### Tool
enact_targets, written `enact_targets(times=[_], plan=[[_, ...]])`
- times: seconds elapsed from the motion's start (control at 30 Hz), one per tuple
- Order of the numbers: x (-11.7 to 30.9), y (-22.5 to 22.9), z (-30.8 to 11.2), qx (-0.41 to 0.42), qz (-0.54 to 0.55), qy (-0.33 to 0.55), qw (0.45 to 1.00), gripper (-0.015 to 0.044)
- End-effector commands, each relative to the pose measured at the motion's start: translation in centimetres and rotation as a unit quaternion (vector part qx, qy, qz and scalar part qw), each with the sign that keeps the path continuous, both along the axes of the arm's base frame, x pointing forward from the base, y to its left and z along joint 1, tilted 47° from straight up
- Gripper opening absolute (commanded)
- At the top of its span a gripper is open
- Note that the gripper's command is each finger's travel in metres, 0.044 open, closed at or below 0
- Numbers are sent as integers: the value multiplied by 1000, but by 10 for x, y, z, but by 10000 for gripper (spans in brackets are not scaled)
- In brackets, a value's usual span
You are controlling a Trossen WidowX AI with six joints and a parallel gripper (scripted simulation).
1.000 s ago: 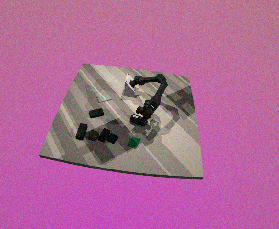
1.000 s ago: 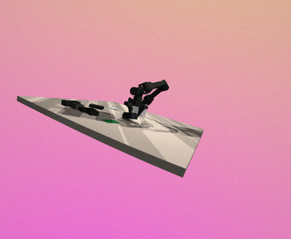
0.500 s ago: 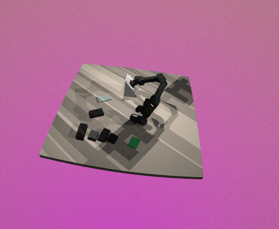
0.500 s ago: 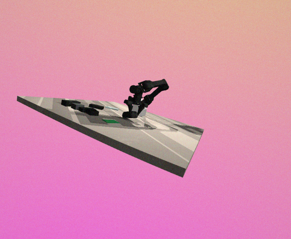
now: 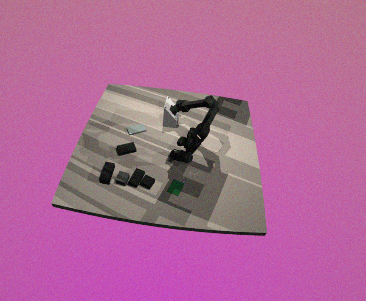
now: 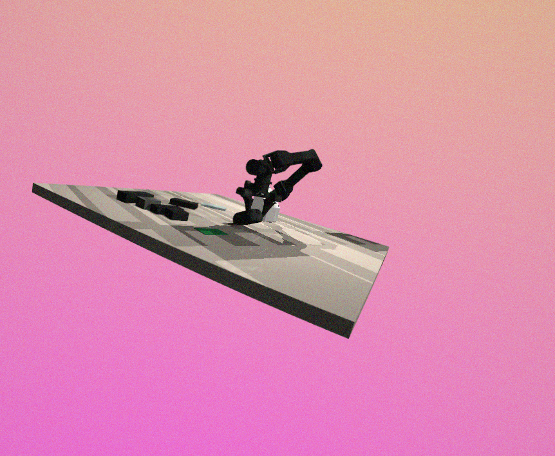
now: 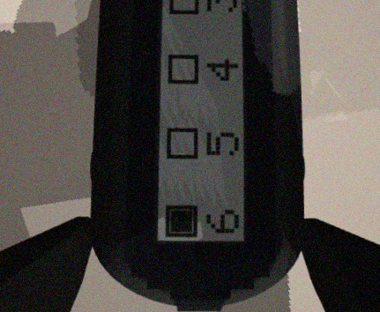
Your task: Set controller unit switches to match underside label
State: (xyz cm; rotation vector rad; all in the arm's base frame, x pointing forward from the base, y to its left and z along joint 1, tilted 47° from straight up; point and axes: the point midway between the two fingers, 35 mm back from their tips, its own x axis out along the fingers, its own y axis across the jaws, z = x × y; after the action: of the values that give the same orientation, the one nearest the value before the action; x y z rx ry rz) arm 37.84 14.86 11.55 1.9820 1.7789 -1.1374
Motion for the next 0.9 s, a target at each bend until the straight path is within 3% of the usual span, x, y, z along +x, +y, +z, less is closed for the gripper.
enact_targets(times=[0.0,0.87], plan=[[0,-7,0,-2,-3,-1,1000,336],[-5,-28,1,-3,-3,0,1000,336]])
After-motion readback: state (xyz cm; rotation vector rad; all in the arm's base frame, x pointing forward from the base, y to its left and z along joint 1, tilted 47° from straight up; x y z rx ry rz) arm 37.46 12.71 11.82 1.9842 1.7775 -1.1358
